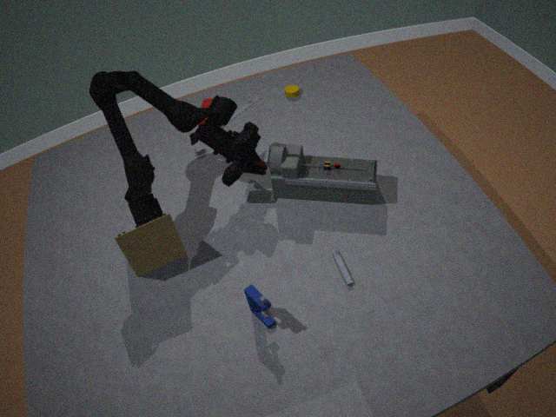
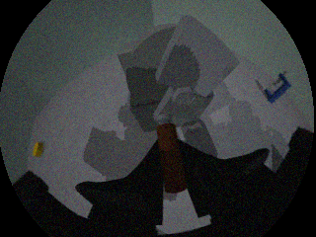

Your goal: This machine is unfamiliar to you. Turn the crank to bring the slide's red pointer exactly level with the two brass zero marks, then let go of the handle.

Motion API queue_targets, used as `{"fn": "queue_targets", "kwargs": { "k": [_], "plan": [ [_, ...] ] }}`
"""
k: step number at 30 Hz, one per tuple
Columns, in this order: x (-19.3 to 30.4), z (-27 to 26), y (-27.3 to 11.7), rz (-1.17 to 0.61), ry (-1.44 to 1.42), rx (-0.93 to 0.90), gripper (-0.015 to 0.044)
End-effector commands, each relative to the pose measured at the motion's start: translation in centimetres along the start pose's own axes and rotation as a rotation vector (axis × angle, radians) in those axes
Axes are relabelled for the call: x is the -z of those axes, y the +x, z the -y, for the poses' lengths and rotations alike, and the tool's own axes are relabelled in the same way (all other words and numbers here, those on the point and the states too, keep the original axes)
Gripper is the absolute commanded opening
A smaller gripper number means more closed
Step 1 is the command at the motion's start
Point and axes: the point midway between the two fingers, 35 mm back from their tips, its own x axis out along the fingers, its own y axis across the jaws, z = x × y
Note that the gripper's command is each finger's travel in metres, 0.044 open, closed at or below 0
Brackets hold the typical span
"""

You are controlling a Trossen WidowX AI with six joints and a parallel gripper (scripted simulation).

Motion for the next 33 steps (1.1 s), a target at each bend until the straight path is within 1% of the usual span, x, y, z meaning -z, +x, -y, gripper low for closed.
{"fn": "queue_targets", "kwargs": {
  "k": [1,16,19,27,33],
  "plan": [
    [0.0,0.0,0.0,0.000,0.000,0.000,0.0053],
    [0.0,0.0,0.0,0.000,0.000,0.000,0.0440],
    [-0.6,0.0,-0.5,0.000,0.000,0.001,0.0440],
    [-3.4,-0.1,-3.3,0.002,-0.001,0.000,0.0440],
    [-5.0,-0.2,-4.4,0.002,-0.001,0.004,0.0440]
  ]
}}
